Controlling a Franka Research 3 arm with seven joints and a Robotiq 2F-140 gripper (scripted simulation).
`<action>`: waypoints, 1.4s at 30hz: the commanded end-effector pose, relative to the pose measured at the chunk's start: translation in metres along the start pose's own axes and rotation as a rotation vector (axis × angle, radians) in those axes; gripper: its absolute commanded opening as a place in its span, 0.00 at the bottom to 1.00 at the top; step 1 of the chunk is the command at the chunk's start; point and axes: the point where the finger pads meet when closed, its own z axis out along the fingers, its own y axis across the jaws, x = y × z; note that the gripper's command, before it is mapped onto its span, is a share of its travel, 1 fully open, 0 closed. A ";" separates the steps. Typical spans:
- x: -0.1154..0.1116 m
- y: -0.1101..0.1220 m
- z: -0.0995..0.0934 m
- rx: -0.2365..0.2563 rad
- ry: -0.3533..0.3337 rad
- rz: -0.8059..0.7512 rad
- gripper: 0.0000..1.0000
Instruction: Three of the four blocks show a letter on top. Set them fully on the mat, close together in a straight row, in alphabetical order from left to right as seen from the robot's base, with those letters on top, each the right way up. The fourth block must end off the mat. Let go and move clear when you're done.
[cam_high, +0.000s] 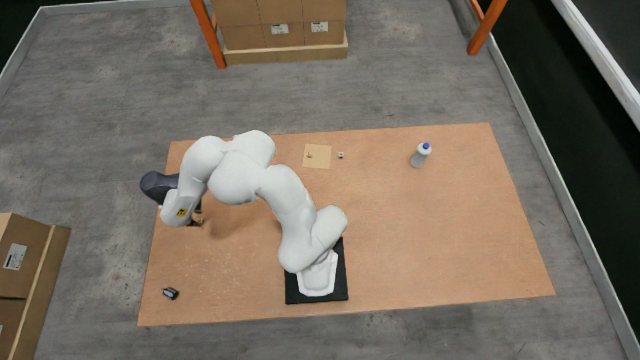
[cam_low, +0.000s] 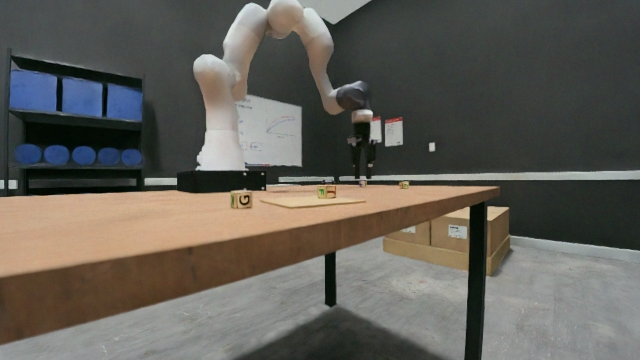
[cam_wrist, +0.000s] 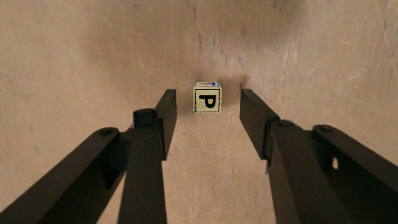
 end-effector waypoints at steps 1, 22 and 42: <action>0.000 -0.001 0.000 0.001 -0.002 0.005 0.43; 0.000 -0.001 0.014 0.001 -0.002 0.005 0.43; 0.000 -0.001 0.032 0.001 -0.002 0.005 0.43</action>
